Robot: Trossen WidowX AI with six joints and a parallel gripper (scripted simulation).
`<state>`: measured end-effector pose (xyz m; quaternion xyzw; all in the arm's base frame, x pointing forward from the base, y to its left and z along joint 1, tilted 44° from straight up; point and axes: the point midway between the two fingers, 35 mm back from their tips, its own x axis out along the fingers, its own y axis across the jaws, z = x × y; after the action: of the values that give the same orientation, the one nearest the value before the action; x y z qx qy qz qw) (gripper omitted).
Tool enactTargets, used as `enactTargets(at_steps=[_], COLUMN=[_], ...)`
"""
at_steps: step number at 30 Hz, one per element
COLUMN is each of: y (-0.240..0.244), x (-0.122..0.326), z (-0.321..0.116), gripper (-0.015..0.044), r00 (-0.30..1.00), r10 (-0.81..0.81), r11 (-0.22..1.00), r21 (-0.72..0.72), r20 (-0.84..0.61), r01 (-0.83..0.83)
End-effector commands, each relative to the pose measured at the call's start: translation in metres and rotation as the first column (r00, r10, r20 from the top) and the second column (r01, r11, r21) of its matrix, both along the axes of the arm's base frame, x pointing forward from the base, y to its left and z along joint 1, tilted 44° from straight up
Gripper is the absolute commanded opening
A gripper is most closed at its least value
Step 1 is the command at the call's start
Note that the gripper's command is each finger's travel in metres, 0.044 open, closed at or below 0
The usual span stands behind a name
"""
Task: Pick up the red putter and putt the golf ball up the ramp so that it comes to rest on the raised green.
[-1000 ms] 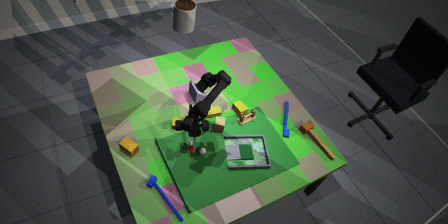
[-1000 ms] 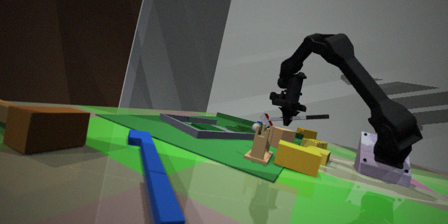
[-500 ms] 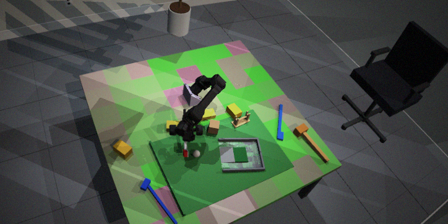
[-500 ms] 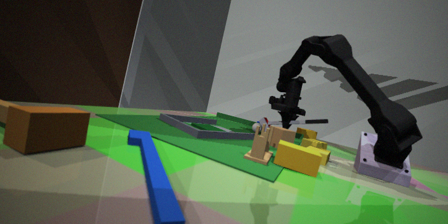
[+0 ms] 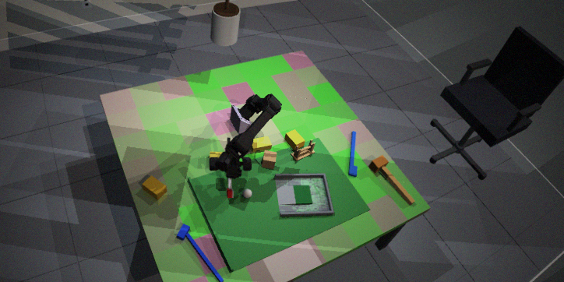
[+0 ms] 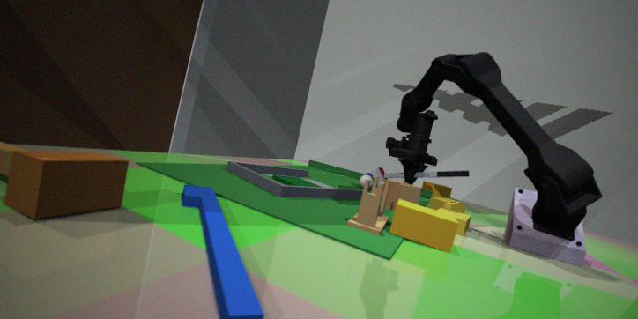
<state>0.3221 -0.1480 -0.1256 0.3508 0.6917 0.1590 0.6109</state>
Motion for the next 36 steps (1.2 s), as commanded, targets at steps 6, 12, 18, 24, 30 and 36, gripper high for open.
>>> enactTargets(at_steps=[6, 12, 18, 24, 30, 36], y=[-0.005, 0.029, 0.089, 0.089, 0.070, 0.049], x=[-0.006, 0.016, 0.036, 0.037, 0.039, 0.038], z=[-0.007, 0.027, 0.079, 0.082, 0.100, 0.123], gripper=[0.0000, 0.0000, 0.0000, 0.0000, 0.0000, 0.0000], r00=[1.000, 1.000, 1.000, 1.000, 1.000, 1.000], r10=[-0.008, -0.007, -0.001, -0.001, -0.001, -0.001], r11=[1.000, 1.000, 1.000, 1.000, 1.000, 1.000], r21=[0.005, 0.001, 0.010, 0.011, 0.009, 0.009], r20=[-0.009, -0.008, -0.005, -0.004, -0.005, -0.005], r01=[0.008, 0.007, 0.001, 0.001, 0.001, 0.001])
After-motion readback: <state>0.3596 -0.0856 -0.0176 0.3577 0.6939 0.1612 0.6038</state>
